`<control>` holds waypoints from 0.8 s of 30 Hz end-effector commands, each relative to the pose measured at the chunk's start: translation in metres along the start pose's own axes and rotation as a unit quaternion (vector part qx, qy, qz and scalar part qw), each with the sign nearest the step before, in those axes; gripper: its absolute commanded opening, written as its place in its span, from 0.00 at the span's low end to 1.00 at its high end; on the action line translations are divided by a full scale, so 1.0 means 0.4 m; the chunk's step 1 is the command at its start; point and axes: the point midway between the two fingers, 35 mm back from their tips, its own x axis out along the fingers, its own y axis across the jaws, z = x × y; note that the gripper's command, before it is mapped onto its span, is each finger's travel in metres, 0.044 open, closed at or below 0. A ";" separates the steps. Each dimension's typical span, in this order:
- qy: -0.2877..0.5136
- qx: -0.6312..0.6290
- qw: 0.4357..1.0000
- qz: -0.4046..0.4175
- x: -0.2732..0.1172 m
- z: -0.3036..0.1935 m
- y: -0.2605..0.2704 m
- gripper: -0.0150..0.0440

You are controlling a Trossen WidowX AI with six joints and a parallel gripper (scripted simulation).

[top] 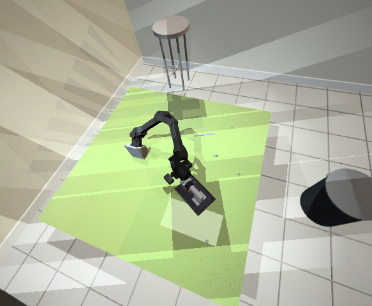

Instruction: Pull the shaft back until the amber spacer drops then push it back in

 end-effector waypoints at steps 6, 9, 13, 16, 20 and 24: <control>-0.002 -0.002 1.000 0.000 0.000 0.015 -0.001 0.25; -0.002 -0.002 1.000 0.000 0.000 0.018 -0.001 0.25; -0.002 -0.002 1.000 0.000 0.000 0.022 -0.001 0.25; -0.002 -0.002 1.000 0.000 0.000 0.025 -0.001 0.25; -0.002 -0.002 1.000 0.000 -0.001 0.029 0.000 0.25; -0.002 -0.003 1.000 0.000 -0.001 0.033 0.000 0.25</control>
